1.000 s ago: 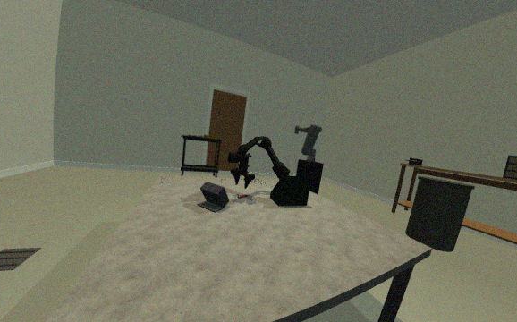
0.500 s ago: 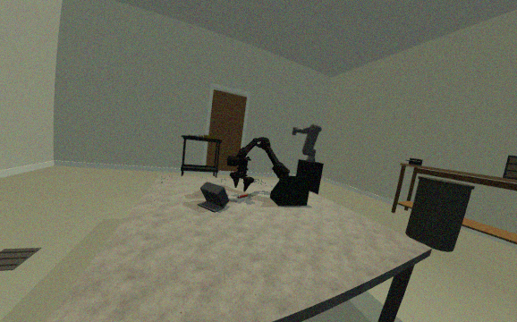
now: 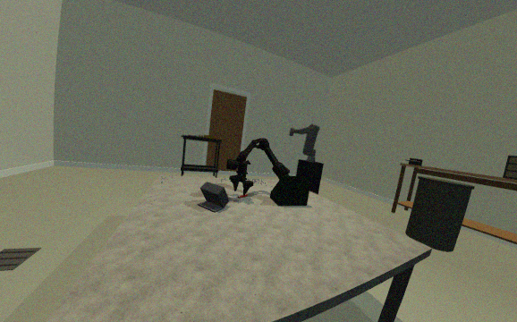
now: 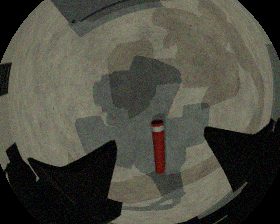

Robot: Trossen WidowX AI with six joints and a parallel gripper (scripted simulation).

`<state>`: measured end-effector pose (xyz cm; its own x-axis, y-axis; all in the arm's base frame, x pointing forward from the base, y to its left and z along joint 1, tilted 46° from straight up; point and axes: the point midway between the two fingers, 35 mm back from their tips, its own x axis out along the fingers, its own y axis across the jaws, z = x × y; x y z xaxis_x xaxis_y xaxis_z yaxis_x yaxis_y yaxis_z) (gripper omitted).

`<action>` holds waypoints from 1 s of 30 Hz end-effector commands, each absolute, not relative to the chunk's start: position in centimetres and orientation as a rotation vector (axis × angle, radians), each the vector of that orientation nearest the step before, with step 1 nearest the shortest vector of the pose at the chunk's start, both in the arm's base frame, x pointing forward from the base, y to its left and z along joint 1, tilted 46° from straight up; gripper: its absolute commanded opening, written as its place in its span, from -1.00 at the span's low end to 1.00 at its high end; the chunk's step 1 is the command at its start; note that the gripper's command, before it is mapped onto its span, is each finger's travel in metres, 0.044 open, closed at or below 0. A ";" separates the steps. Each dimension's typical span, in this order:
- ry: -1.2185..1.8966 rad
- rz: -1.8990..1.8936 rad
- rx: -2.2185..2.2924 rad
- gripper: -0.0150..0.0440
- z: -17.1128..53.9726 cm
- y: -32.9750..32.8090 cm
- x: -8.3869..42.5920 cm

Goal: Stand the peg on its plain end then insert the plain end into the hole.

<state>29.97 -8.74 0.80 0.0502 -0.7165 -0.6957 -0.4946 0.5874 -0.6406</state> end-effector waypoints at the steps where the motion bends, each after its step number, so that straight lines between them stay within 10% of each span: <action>1: 1.609 -0.225 -1.049 1.00 0.2 -9.2 29.8; 16: 1.609 -0.229 -1.052 1.00 -1.1 -10.8 29.7; 30: 1.609 -0.229 -1.052 -0.12 -1.1 -10.8 29.7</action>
